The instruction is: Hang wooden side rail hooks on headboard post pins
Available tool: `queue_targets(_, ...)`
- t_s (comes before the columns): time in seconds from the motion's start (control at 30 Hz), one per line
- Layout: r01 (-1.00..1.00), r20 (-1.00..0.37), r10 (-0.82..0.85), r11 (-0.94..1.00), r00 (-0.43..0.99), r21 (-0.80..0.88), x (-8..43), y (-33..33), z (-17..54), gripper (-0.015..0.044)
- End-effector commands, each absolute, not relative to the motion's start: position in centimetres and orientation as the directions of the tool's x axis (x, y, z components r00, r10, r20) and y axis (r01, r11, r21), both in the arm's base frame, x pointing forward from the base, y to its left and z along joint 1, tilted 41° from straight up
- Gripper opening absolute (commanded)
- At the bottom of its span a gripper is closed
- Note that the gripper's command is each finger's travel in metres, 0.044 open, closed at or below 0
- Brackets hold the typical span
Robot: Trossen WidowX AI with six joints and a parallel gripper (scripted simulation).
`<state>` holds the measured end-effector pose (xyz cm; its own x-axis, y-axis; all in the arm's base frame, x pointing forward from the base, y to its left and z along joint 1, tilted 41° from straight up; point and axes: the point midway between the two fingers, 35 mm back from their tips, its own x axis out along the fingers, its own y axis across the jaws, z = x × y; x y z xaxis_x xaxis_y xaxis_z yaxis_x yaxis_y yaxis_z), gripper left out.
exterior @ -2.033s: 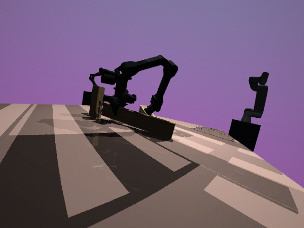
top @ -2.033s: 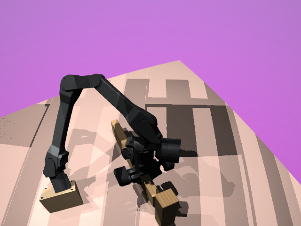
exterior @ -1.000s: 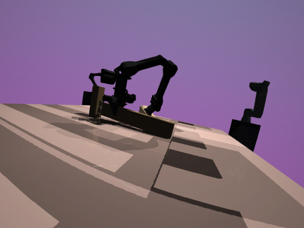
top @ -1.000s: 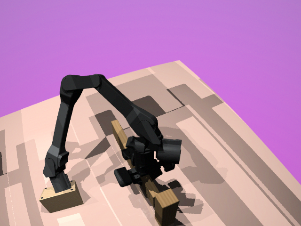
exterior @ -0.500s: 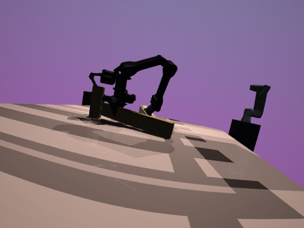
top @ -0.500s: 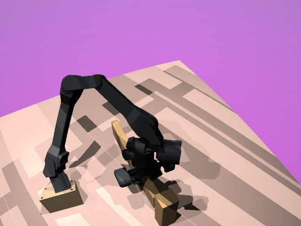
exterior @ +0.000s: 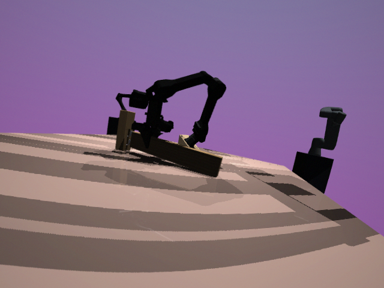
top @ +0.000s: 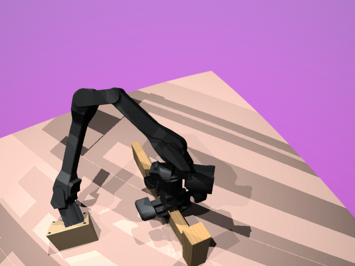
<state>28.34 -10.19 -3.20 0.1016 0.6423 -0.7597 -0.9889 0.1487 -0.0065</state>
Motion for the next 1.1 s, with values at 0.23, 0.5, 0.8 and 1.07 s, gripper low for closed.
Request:
queue_targets(0.23, -0.988, -0.766, 0.633, 0.155, 0.112, -0.017, 28.40, -10.94, -3.08, 0.0000)
queue_targets(0.5, -0.988, -0.766, 0.633, 0.155, 0.112, -0.017, 28.31, -10.94, -3.21, 0.0000)
queue_targets(0.8, -0.988, -0.766, 0.633, 0.155, 0.112, -0.017, 28.38, -10.96, -3.35, 0.0000)
queue_targets(1.07, -0.988, -0.766, 0.633, 0.155, 0.112, -0.017, 28.42, -11.04, -3.35, 0.0000)
